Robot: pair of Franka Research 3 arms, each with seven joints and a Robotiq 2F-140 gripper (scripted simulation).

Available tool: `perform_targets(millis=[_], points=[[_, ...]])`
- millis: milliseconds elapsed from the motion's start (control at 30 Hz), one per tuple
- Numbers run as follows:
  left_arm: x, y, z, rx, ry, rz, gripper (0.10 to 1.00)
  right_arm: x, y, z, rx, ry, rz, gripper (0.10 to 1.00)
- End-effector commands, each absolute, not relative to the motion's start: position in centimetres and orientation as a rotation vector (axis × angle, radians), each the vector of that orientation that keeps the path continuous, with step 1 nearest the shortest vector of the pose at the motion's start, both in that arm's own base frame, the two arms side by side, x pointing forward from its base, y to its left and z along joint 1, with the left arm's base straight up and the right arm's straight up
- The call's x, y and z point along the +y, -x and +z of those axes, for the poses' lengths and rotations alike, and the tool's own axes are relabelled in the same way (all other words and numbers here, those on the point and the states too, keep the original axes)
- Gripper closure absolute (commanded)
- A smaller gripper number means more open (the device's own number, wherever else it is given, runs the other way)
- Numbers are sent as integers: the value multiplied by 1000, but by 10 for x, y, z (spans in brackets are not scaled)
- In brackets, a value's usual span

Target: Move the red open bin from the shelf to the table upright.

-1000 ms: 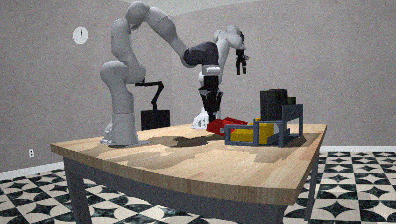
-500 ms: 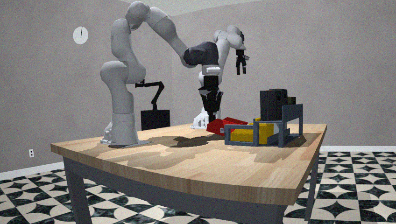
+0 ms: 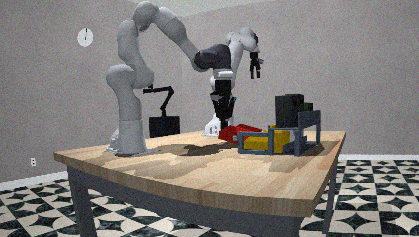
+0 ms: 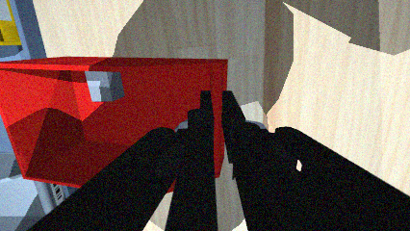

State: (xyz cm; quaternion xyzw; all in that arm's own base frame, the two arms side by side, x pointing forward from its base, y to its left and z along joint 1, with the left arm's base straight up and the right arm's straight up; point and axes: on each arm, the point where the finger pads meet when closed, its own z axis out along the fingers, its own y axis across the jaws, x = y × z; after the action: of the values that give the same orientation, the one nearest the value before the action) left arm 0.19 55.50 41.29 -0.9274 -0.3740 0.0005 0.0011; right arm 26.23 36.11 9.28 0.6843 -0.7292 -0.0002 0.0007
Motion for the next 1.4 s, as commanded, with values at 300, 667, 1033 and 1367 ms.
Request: perform_targets(millis=[300, 667, 1033, 1367], points=[[555, -2, 413, -1174, 2911, 1, 98, 361, -264, 93, -2288, -2152, 0, 999], [555, -2, 413, -1174, 2911, 1, 98, 361, -264, 91, -2288, -2152, 0, 999], [555, -2, 413, -1174, 2911, 1, 98, 361, -264, 89, -2288, -2152, 0, 999], [555, -2, 413, -1174, 2911, 1, 98, 361, -264, 85, -2288, -2152, 0, 999]])
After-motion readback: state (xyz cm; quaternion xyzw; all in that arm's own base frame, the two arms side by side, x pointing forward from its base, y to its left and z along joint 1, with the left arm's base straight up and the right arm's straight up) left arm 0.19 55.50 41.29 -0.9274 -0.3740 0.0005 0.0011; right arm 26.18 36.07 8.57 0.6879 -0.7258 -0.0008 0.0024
